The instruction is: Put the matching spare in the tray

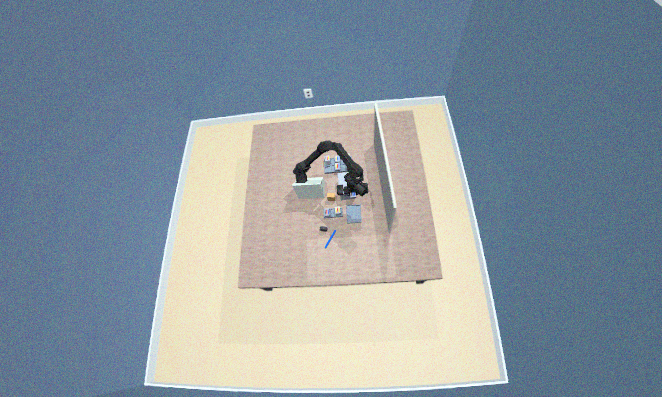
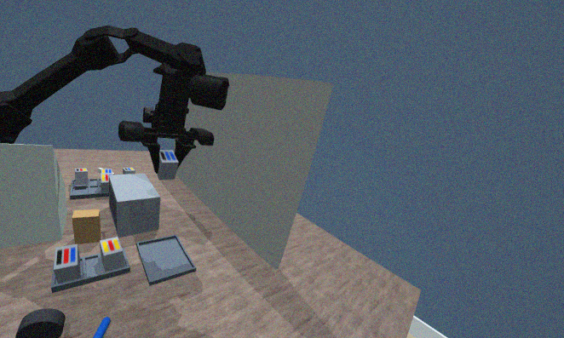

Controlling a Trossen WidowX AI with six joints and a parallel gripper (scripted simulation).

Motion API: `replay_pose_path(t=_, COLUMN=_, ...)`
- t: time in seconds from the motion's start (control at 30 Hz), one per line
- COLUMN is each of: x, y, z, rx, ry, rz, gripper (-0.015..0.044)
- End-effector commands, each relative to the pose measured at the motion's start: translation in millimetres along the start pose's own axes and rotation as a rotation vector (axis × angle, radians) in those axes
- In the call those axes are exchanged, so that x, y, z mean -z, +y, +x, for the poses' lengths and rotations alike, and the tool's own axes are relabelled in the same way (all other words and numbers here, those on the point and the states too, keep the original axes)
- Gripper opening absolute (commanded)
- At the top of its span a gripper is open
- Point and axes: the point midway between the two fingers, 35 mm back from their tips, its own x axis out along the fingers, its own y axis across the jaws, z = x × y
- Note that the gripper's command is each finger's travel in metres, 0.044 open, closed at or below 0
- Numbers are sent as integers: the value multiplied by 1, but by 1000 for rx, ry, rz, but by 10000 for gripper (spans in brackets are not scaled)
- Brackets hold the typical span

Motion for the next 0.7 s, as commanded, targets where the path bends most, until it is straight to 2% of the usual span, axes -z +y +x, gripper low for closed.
replay_pose_path(t=0.0, x=24, y=2, z=7, rx=-3, ry=-1, rz=-3, gripper=0)
replay_pose_path(t=0.23, x=57, y=7, z=18, rx=-3, ry=-6, rz=-7, gripper=0)
replay_pose_path(t=0.67, x=58, y=5, z=28, rx=-2, ry=-5, rz=-7, gripper=0)
